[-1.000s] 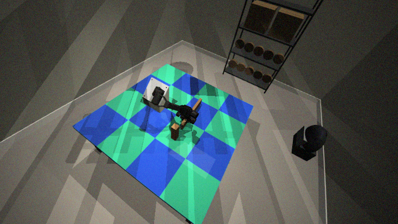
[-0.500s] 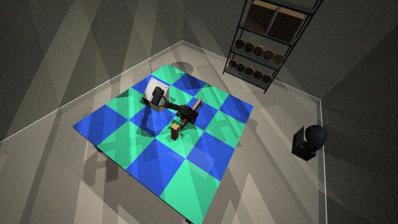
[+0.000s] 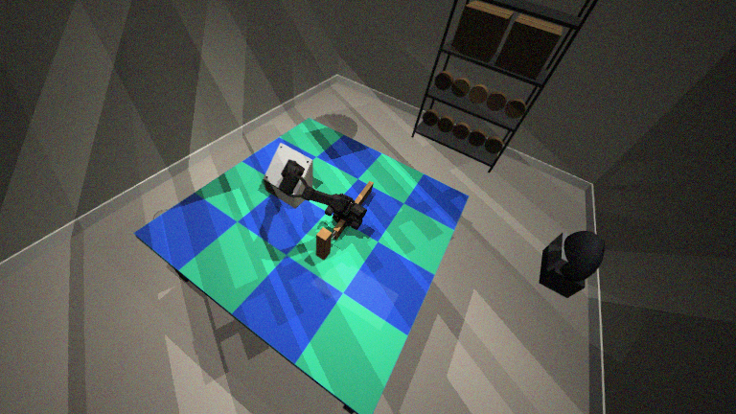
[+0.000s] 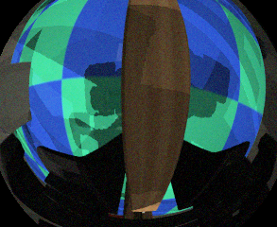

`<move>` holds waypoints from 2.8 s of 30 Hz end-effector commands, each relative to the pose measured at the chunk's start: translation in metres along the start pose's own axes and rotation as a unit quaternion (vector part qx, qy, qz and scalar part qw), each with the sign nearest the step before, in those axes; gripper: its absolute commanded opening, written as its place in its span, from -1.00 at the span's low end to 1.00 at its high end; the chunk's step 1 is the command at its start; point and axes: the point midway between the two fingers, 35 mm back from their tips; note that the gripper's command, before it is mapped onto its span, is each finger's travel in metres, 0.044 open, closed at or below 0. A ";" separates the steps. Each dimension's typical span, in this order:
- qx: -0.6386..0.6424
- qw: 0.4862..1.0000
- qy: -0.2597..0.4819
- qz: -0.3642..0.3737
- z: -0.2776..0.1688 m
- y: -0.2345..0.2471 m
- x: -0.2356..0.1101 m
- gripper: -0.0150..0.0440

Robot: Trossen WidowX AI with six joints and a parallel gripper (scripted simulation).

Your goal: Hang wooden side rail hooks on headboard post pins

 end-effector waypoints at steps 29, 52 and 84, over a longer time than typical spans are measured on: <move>-0.004 1.000 0.000 -0.005 -0.005 -0.001 -0.004 -0.49; -0.004 1.000 0.000 -0.005 -0.008 -0.001 -0.004 -0.49; -0.004 1.000 0.000 -0.005 -0.011 0.000 -0.004 -0.49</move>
Point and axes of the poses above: the point midway between the two fingers, 35 mm back from their tips, its own x axis out along the fingers, its own y axis across the jaws, z = x × y, and after that the axes turned 4 degrees about x, right-handed
